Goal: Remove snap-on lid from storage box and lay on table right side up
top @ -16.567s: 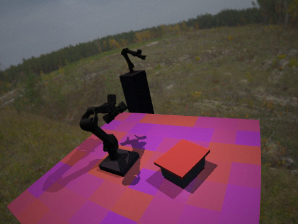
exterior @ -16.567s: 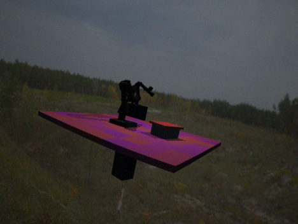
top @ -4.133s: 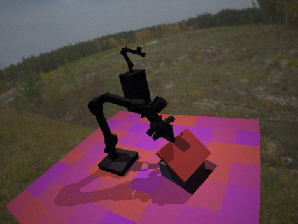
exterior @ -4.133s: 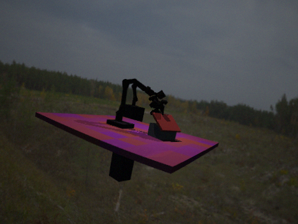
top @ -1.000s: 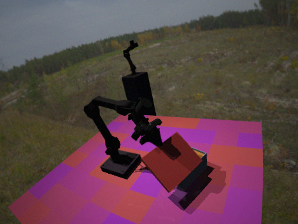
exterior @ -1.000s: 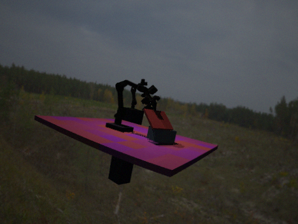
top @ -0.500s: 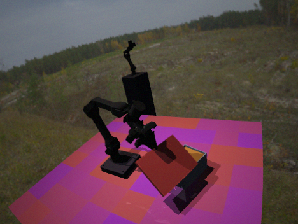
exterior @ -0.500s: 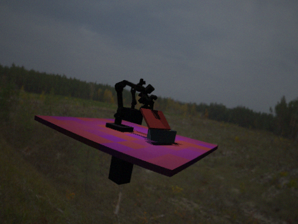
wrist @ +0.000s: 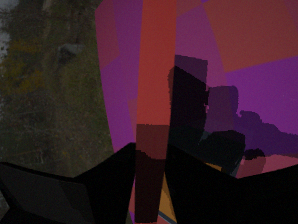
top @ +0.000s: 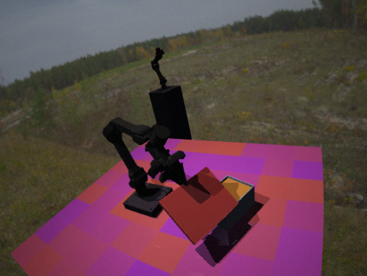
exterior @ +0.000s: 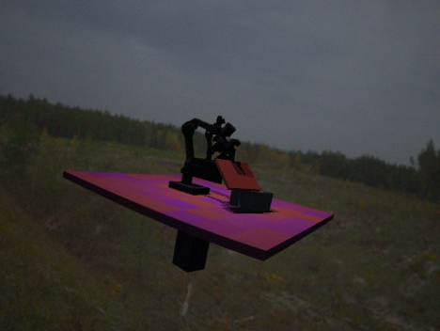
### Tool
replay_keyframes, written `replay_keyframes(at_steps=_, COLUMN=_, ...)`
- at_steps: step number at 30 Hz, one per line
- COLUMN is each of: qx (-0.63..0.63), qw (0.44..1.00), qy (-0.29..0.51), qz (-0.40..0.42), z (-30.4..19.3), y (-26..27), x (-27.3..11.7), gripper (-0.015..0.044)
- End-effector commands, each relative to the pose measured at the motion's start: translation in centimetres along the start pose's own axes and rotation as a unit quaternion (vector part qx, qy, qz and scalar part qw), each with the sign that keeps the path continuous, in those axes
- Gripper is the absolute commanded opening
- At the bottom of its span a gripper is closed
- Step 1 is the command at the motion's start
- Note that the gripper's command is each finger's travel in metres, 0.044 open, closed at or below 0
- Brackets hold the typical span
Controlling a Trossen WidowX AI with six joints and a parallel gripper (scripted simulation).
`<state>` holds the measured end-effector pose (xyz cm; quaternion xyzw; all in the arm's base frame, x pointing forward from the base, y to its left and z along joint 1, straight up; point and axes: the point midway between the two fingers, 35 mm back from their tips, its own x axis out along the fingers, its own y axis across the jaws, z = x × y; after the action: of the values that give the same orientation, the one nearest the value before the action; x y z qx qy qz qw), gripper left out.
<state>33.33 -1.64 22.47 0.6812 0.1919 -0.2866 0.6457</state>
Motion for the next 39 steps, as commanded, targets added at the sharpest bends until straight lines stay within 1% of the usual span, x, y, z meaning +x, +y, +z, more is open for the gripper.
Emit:
replay_keyframes(at_steps=1, qx=-0.001, qw=1.0, qy=0.002, qz=0.007, z=0.7, y=0.2, x=-0.3, gripper=0.0)
replay_keyframes(at_steps=39, qx=-0.004, qw=1.0, qy=-0.001, qz=0.007, z=8.3, y=-0.2, x=-0.9, gripper=0.0)
